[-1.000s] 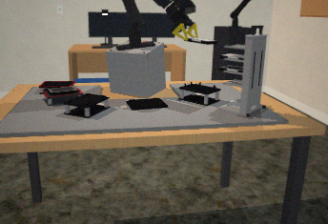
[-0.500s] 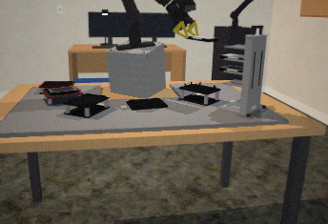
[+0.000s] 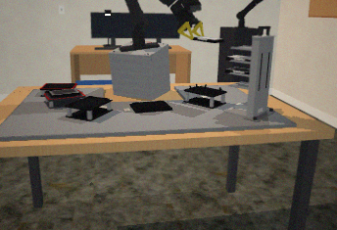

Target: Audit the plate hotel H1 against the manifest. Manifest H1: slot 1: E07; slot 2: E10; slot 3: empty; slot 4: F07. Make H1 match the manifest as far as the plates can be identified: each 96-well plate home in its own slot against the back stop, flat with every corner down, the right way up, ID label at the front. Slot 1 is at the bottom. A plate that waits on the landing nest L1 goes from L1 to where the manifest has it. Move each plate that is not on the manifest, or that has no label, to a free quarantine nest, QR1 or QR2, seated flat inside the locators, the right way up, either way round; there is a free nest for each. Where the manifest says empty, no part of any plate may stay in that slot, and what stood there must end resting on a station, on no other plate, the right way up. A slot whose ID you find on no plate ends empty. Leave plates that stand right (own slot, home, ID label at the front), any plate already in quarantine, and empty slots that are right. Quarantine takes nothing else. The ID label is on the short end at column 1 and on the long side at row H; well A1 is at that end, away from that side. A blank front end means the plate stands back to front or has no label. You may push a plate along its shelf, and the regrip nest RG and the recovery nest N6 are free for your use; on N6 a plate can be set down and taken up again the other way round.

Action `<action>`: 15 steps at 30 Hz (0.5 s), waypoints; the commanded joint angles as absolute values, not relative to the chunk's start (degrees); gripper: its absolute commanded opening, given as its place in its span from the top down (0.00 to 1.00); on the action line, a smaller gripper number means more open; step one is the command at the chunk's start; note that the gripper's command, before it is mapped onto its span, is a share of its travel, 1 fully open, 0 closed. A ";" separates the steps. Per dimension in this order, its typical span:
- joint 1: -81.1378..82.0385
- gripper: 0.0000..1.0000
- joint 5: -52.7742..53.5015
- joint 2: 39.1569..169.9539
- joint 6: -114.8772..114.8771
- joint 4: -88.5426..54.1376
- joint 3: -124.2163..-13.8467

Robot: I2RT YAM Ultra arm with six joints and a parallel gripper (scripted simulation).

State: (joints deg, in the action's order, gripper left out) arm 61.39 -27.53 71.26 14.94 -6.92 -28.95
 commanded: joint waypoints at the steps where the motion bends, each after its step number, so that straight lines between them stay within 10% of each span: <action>1: 61.64 0.14 -28.18 70.61 15.27 -5.35 -30.67; 15: 60.48 0.14 -27.59 72.77 14.36 -4.41 -30.77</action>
State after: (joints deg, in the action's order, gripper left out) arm 60.77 -27.51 72.44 14.90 -6.20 -28.93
